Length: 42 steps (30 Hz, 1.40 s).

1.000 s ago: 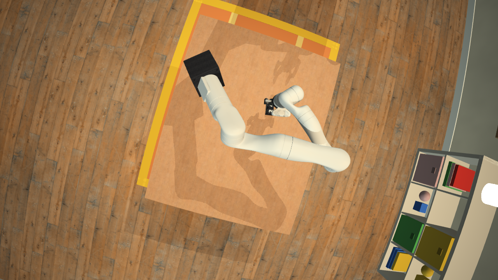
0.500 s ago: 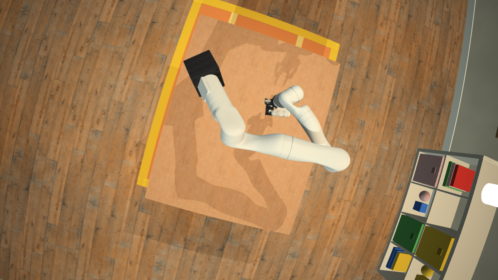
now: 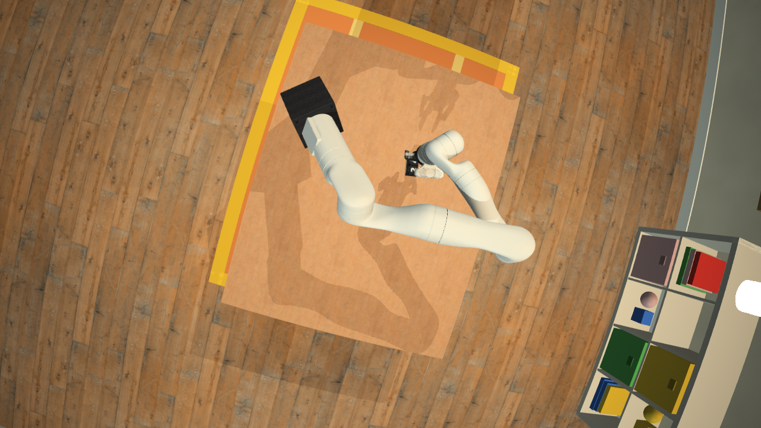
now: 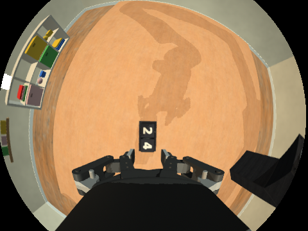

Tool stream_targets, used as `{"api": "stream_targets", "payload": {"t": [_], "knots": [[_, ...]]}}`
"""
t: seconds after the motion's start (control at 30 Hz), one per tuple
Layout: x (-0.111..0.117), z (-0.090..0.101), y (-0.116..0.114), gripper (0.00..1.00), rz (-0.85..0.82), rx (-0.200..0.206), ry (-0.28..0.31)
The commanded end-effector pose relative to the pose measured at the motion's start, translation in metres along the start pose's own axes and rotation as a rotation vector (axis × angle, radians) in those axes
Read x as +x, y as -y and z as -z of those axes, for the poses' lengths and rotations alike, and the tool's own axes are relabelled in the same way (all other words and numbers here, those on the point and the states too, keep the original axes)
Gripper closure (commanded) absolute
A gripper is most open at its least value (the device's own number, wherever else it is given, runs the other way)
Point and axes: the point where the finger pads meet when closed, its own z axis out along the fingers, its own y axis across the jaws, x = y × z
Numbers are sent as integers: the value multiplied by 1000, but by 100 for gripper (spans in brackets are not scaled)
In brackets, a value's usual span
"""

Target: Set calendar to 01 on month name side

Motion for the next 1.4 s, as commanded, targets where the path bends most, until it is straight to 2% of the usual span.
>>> {"api": "stream_targets", "payload": {"t": [0.0, 0.6, 1.37], "knots": [[0, 0, 0, 52, 0, 1, 1], [0, -7, 0, 52, 0, 1, 1], [0, -38, 0, 52, 0, 1, 1]]}}
